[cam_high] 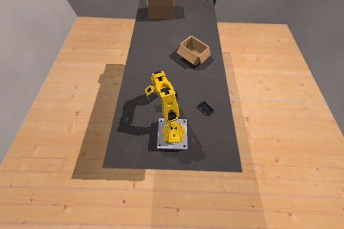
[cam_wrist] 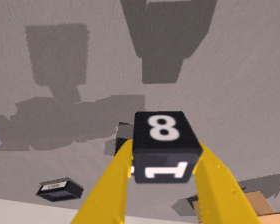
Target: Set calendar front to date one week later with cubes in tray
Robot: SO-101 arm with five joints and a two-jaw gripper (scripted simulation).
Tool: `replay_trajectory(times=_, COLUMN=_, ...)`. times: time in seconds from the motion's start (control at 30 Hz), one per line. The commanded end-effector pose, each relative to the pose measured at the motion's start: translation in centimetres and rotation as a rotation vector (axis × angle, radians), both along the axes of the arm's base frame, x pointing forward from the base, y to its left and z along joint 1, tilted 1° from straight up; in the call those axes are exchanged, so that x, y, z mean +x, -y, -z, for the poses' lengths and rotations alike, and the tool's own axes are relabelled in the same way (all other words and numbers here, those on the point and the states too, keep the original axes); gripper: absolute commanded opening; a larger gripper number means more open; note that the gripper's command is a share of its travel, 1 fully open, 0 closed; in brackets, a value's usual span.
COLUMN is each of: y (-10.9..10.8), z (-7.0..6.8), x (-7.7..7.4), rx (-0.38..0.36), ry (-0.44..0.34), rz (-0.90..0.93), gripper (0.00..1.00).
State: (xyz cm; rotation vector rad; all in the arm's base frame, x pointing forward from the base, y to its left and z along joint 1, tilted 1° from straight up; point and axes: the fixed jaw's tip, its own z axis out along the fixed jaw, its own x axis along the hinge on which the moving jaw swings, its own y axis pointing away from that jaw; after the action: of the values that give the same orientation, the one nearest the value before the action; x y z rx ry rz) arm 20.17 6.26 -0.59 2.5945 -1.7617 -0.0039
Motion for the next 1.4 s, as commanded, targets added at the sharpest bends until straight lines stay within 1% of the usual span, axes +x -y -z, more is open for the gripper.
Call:
replay_trajectory(times=0.0, y=0.1, z=0.3, x=0.2, rx=0.003, ry=0.005, rz=-0.003, gripper=0.00)
replay_trajectory(times=0.43, y=0.1, z=0.6, x=0.2, rx=0.003, ry=0.005, rz=-0.003, gripper=0.00)
replay_trajectory(times=0.7, y=0.1, z=1.1, x=0.2, rx=0.003, ry=0.005, rz=-0.003, gripper=0.00)
replay_trajectory(times=0.97, y=0.1, z=1.2, x=0.2, rx=0.003, ry=0.005, rz=-0.003, gripper=0.00)
replay_trajectory(times=1.37, y=0.1, z=1.7, x=0.2, rx=0.003, ry=0.005, rz=-0.003, gripper=0.00)
